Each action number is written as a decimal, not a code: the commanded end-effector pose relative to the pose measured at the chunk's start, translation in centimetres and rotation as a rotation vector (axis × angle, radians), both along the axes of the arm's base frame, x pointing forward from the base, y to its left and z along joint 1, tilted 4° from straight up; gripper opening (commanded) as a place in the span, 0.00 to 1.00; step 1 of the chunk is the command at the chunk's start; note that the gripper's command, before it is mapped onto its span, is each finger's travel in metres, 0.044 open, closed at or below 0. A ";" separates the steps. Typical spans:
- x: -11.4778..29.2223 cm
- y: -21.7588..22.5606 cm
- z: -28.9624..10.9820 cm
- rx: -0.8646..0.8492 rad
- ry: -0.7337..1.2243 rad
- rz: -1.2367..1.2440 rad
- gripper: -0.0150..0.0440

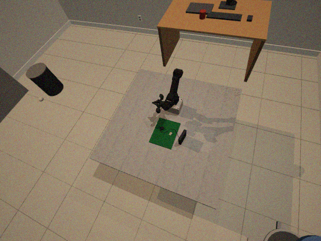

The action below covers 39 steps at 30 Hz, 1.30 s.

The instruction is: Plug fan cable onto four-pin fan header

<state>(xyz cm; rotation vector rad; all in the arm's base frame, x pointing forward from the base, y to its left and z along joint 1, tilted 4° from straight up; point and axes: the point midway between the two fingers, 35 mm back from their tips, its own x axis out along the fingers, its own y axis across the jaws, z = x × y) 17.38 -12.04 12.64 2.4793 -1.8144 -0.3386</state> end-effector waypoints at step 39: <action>13.7 11.0 -7.8 1.151 -1.175 -1.726 0.61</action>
